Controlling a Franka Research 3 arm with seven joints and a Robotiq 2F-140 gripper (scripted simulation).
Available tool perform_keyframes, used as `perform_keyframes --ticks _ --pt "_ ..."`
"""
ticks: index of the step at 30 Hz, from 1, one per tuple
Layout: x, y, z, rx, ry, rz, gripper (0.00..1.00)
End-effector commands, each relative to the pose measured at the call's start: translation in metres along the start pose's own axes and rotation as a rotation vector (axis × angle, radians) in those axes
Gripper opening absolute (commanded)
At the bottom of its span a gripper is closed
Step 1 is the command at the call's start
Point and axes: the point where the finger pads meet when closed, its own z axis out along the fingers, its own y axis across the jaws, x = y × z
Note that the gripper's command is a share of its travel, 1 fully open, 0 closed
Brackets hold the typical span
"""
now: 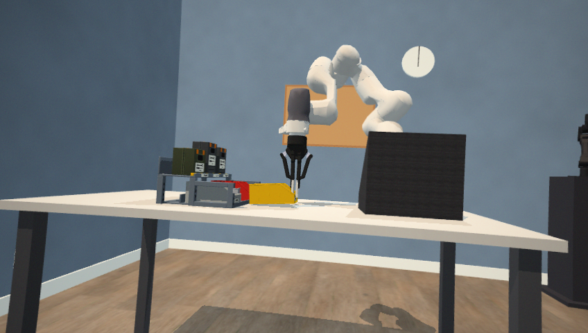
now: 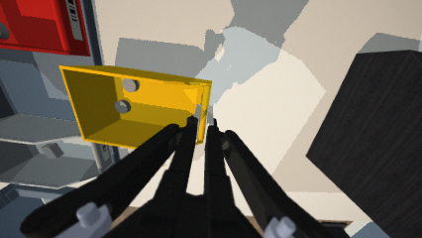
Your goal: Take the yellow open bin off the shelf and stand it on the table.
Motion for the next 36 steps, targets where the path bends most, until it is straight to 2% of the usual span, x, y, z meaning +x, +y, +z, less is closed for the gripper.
perform_keyframes --ticks 1,15,20,32,33,36 --pt "-0.001 -0.001 0.004 0.004 -0.004 0.004 0.0" --pt "-0.001 -0.001 0.007 0.006 -0.006 0.007 0.0" --pt "-0.002 -0.001 0.014 0.006 -0.006 0.007 0.0" --pt "-0.002 -0.001 0.014 0.006 -0.006 0.007 0.0" --pt "-0.002 0.0 0.014 0.003 -0.003 0.0 0.57" --pt "-0.002 0.0 0.014 0.003 -0.003 0.0 0.57"
